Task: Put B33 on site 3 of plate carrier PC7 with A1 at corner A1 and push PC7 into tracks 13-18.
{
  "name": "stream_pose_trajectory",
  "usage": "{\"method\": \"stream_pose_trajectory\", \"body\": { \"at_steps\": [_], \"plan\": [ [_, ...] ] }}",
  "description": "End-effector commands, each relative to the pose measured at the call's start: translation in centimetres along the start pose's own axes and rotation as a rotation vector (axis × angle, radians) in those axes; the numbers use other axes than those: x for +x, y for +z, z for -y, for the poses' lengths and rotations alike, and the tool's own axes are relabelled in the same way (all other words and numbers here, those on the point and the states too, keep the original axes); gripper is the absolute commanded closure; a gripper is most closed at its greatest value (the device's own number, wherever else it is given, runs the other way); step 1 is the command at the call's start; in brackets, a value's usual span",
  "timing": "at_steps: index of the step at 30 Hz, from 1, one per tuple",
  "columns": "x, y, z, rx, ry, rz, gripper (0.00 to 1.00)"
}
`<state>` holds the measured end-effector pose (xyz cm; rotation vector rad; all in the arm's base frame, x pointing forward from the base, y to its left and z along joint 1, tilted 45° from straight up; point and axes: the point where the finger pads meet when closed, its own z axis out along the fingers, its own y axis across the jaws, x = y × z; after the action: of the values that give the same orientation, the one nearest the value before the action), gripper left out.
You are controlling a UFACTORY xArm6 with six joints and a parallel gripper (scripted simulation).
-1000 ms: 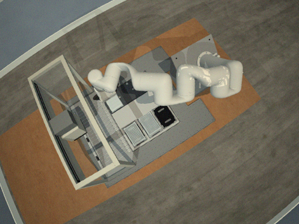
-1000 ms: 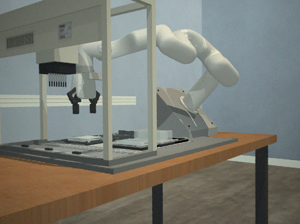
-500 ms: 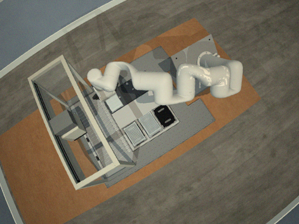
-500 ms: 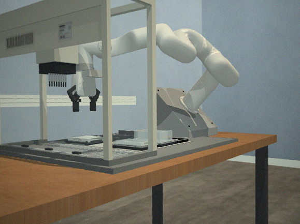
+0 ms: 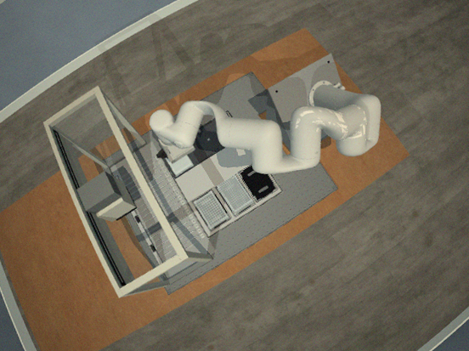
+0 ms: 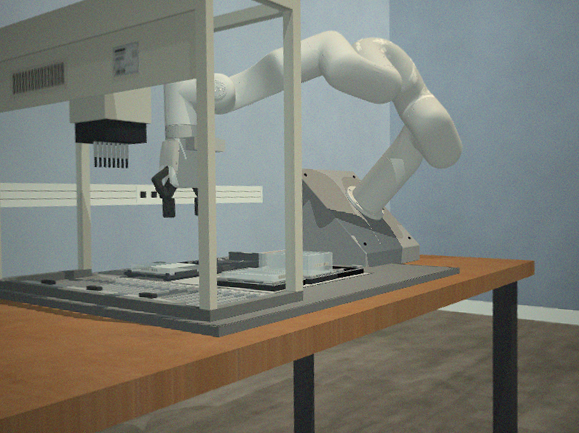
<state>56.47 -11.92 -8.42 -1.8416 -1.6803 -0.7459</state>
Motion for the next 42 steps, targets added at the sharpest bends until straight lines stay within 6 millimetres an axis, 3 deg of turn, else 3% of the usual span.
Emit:
{"method": "stream_pose_trajectory", "body": {
  "at_steps": [1,19,34,42],
  "plan": [
    [1.3,-0.1,1.2,-0.017,-0.002,0.008,0.0],
    [6.7,0.7,7.1,-0.017,-0.002,0.008,0.0],
    [6.8,0.7,7.1,-0.017,-0.002,0.008,0.0],
    [6.8,1.7,7.1,-0.017,-0.002,0.008,0.0]
  ]
}}
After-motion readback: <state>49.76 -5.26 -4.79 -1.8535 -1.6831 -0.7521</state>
